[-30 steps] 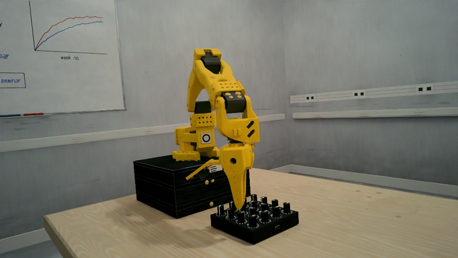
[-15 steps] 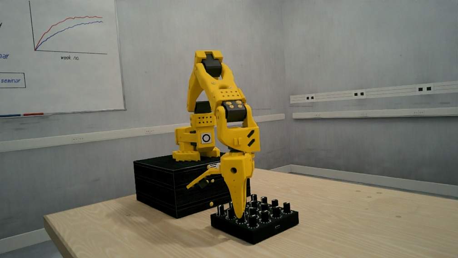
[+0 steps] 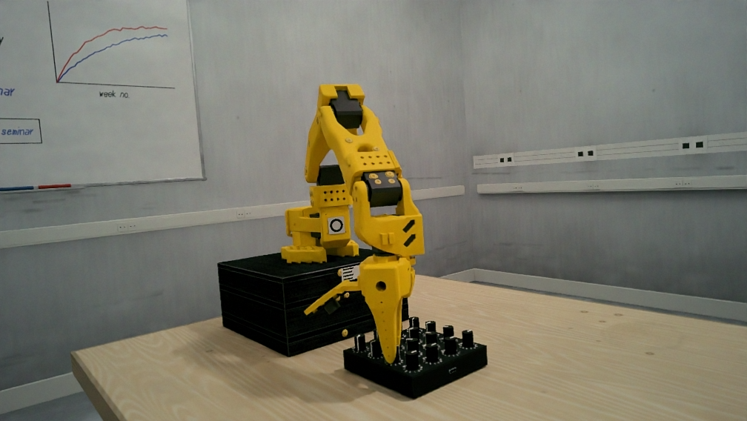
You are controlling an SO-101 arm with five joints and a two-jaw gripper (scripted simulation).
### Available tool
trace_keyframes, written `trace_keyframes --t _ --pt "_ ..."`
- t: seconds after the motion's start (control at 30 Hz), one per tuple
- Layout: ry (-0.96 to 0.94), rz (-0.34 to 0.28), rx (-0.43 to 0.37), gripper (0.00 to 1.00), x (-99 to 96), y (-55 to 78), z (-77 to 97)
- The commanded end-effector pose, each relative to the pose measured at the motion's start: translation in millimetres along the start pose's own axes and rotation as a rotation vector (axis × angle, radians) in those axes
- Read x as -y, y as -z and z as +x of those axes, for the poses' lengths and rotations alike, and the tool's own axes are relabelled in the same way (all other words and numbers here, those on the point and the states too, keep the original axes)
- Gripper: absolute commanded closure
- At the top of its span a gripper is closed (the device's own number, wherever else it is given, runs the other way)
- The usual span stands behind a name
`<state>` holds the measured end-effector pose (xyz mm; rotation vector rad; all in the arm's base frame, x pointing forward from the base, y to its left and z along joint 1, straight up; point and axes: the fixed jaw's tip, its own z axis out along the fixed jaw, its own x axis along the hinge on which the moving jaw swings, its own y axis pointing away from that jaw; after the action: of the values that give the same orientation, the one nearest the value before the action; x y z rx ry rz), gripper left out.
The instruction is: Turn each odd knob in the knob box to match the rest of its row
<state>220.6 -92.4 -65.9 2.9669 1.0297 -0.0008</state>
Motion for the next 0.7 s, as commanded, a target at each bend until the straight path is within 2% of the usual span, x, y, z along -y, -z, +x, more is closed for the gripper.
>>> trace_keyframes --t 0.0,0.67 --pt "0.002 0.003 0.000 0.90 -0.8 -2.8 -0.8" --pt "0.002 0.003 0.000 0.90 -1.7 -2.1 0.0"
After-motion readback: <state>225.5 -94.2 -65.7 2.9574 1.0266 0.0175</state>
